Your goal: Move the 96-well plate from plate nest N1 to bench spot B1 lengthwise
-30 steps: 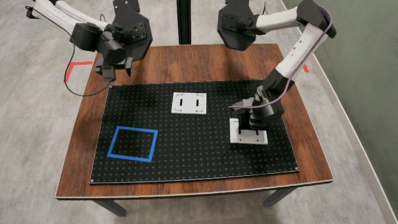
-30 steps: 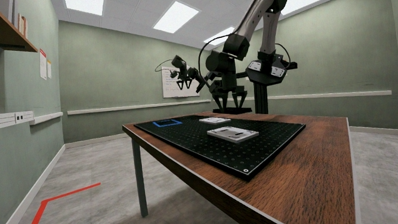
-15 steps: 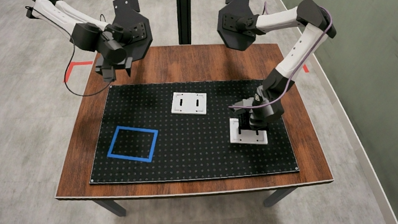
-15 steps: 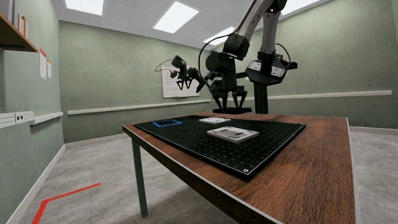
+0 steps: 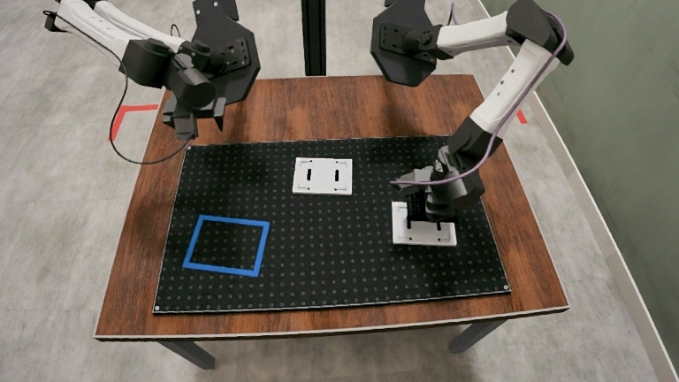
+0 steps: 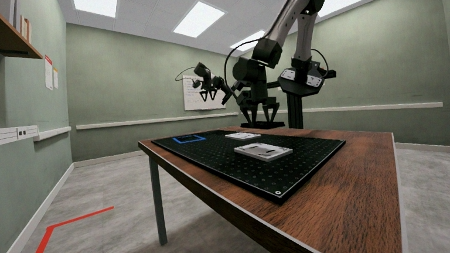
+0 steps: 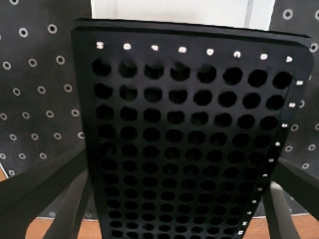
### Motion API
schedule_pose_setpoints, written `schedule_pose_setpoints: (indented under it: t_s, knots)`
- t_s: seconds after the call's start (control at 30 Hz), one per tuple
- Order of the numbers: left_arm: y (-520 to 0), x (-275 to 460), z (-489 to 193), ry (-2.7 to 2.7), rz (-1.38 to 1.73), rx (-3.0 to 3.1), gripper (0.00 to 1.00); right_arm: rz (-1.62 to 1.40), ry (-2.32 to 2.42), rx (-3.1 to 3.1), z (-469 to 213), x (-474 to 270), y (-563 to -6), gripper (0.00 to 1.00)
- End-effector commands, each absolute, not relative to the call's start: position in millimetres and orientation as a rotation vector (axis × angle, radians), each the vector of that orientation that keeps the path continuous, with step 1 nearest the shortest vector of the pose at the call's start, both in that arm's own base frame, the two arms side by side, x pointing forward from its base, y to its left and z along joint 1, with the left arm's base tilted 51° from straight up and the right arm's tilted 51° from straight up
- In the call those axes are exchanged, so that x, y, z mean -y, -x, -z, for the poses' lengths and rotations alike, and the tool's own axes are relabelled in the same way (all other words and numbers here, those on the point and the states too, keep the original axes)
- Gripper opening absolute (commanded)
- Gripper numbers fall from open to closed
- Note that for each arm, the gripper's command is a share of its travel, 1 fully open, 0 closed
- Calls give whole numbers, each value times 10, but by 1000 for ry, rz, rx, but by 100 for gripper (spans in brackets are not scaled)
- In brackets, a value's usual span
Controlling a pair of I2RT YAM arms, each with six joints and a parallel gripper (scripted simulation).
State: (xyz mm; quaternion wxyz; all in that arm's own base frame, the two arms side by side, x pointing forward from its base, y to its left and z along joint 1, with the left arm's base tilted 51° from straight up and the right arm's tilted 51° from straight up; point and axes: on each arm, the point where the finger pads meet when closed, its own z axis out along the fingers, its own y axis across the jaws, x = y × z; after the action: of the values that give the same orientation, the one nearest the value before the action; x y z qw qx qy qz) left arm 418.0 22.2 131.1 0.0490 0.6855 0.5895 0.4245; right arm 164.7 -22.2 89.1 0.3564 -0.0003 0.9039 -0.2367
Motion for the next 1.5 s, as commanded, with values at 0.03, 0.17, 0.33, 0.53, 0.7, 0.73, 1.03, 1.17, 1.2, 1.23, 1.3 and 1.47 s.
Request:
schedule_pose_setpoints:
  t_s: [0.03,0.17,0.33,0.53,0.7,0.73,1.03,1.17,1.2,1.23,1.3,1.47]
  knots:
    - [-4146,-116,-1410,-2071,-1302,-1763,0,605,-10,-2320,-971,209,-1663,100]
    - [-4146,-116,-1410,-2071,-1302,-1763,0,605,-10,-2320,-971,209,-1663,100]
    - [-4143,-108,-1394,-2066,-1309,-1765,0,605,-10,-2320,-971,209,-1663,100]
    - [-4173,-94,-1440,-2053,-1310,-1758,0,605,-10,-2320,-971,209,-1663,100]
    - [-4175,-93,-1441,-2053,-1310,-1756,0,605,-10,-2320,-971,209,-1663,100]
    - [-4175,-93,-1441,-2053,-1310,-1756,0,605,-10,-2320,-971,209,-1663,100]
    - [-4175,-93,-1441,-2053,-1310,-1756,0,605,-10,-2320,-971,209,-1663,100]
    - [-4175,-93,-1441,-2053,-1310,-1756,0,605,-10,-2320,-971,209,-1663,100]
    - [-4175,-93,-1441,-2053,-1310,-1756,0,605,-10,-2320,-971,209,-1663,100]
    - [-4175,-93,-1441,-2053,-1310,-1756,0,605,-10,-2320,-971,209,-1663,100]
    - [-4175,-93,-1441,-2053,-1310,-1756,0,605,-10,-2320,-971,209,-1663,100]
    - [-4175,-93,-1441,-2053,-1310,-1756,0,605,-10,-2320,-971,209,-1663,100]
